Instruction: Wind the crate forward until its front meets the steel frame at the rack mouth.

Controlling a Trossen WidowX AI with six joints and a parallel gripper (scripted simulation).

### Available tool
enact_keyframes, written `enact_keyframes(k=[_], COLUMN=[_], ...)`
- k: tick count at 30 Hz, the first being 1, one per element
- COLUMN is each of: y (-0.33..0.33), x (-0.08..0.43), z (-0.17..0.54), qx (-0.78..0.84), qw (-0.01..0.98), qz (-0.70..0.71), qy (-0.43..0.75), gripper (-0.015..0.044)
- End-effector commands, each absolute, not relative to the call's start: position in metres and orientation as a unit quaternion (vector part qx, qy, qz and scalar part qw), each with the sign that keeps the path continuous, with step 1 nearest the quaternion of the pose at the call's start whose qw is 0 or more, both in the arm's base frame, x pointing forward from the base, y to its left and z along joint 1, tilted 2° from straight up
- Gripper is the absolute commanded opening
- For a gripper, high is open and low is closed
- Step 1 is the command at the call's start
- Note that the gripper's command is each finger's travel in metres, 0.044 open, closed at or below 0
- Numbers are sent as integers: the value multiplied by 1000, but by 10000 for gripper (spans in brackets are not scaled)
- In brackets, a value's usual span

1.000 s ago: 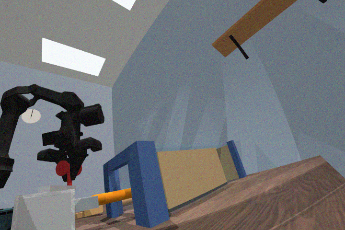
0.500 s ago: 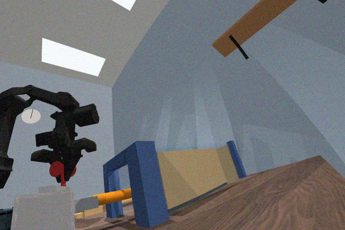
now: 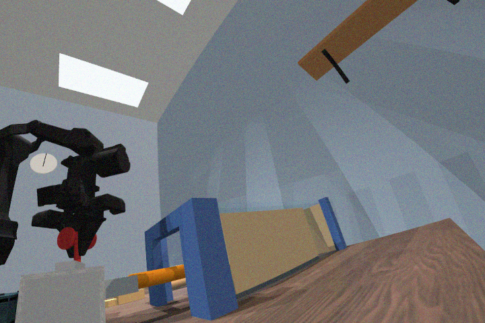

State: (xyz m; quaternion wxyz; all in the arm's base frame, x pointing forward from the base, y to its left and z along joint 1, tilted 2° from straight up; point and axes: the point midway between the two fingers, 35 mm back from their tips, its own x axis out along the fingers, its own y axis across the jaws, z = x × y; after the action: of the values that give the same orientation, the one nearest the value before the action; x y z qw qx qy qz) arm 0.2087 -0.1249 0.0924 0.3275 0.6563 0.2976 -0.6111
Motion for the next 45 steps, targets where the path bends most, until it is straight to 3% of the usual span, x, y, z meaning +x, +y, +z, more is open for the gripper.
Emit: enact_keyframes(k=[1,45], y=[-126,-150], x=[195,147], z=[89,87], qx=[649,647], qw=[319,319], qz=[-622,-624], qy=[300,300], gripper=[0,0])
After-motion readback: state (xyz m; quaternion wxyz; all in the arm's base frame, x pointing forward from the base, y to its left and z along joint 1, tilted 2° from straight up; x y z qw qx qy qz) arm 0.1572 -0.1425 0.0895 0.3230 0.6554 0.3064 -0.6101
